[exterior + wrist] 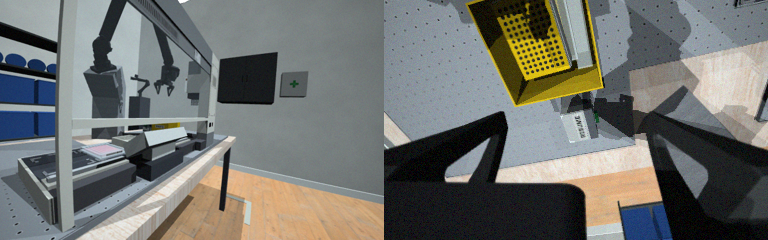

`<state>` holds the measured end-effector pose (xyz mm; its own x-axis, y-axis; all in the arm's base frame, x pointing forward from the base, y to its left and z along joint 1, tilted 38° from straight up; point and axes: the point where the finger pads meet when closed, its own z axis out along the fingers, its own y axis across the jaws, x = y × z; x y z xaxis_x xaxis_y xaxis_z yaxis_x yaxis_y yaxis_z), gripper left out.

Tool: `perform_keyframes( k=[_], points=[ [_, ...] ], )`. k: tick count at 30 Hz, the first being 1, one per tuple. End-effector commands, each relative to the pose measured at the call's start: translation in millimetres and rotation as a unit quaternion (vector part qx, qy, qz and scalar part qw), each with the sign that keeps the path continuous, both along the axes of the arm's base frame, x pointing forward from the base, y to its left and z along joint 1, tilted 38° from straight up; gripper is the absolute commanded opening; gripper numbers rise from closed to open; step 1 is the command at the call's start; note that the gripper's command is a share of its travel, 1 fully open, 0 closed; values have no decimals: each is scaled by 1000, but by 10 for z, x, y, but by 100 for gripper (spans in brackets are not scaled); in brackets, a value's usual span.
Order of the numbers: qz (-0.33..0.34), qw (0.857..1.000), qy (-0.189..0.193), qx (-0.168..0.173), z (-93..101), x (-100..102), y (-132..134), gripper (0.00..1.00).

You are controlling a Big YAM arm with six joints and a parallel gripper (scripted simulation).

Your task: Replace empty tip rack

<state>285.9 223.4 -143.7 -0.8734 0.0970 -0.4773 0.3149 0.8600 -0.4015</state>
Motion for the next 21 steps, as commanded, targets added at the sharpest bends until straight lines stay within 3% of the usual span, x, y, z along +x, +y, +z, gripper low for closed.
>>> perform_keyframes(
  k=[1,10,18,19,21],
  points=[
    [-3,1000,-15,20,94,129,47,97],
    [-3,1000,-15,18,304,76,-354,97],
    [11,1000,-11,16,231,56,-236,97],
    [-18,999,-24,26,332,68,-410,97],
    [-35,998,-35,33,381,58,-500,97]
  ],
)
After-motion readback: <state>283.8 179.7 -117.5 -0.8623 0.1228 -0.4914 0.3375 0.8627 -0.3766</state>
